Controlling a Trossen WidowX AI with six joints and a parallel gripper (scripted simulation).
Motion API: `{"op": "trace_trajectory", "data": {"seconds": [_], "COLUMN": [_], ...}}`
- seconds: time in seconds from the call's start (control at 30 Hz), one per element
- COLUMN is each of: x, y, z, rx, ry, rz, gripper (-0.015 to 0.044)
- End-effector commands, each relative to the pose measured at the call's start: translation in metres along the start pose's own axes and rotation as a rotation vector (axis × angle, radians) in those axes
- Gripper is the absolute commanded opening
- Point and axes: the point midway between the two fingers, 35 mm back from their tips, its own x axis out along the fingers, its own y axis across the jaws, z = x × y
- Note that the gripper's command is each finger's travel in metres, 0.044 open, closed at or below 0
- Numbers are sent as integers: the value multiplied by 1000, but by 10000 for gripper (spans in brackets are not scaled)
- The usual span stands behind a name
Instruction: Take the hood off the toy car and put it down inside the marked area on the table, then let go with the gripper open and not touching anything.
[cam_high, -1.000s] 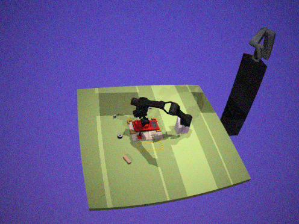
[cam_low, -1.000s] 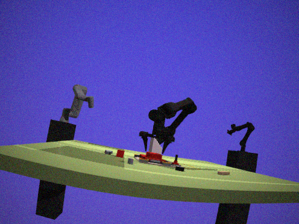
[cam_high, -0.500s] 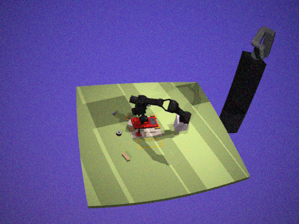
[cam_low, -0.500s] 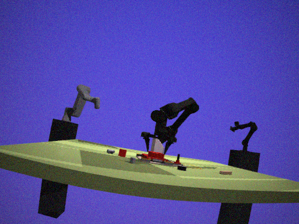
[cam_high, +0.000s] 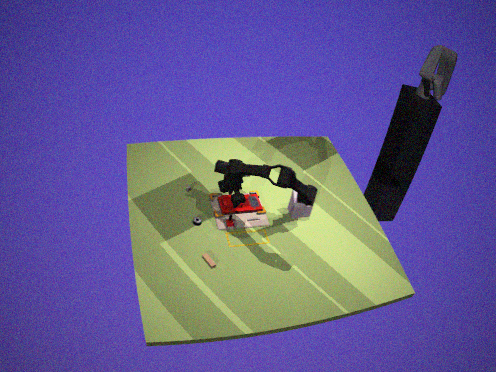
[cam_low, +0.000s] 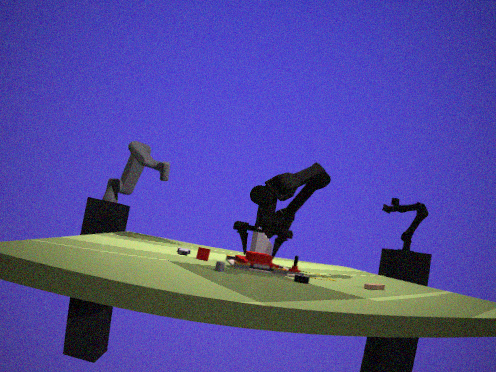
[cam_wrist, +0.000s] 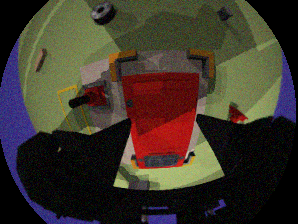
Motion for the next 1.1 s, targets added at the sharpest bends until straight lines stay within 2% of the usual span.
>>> {"op": "trace_trajectory", "data": {"seconds": [0.0,0.23,0.33,0.67,1.03,1.07], "x": [4,7,4,4,-2,-2], "y": [0,1,0,0,0,0], "z": [-1,-2,0,0,0,0], "rx": [8,8,0,0,0,0], "ry": [5,5,1,1,1,1], "rz": [6,6,1,1,0,0], "gripper": [440,440,361,295,6,0]}}
